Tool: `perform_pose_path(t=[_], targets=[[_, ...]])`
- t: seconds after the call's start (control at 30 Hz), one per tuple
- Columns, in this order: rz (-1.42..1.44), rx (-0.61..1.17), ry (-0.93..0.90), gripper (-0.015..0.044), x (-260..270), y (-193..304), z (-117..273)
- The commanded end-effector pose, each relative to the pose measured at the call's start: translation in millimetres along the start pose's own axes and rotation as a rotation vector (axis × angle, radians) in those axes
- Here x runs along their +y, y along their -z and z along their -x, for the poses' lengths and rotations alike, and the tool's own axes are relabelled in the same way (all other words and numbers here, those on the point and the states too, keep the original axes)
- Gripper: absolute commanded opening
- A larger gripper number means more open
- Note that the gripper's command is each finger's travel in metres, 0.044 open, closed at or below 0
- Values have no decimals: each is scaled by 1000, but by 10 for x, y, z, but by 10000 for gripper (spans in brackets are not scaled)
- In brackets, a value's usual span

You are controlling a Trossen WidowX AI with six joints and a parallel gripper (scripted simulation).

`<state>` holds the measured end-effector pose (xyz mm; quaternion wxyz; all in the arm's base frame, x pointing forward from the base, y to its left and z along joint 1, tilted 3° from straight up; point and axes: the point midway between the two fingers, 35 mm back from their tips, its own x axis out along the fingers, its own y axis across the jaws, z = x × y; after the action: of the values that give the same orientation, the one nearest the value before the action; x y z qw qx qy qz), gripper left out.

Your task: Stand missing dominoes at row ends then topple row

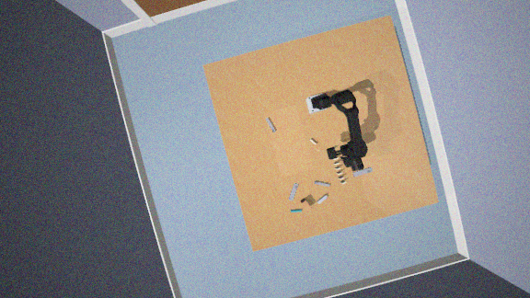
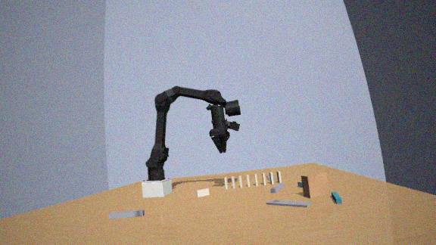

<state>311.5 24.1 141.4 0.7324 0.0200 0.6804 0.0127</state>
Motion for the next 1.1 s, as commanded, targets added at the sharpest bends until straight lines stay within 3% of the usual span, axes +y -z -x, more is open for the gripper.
perform_pose_path(t=[0.0, 0.37, 0.83, 1.07], targets=[[42, 13, 0, 440, -78, 49, 1], [602, 20, 2, 440, -1000, 620, -687], [612, 20, 2, 440, -1037, 645, -716], [611, 20, 1, 440, -1037, 662, -1334]])
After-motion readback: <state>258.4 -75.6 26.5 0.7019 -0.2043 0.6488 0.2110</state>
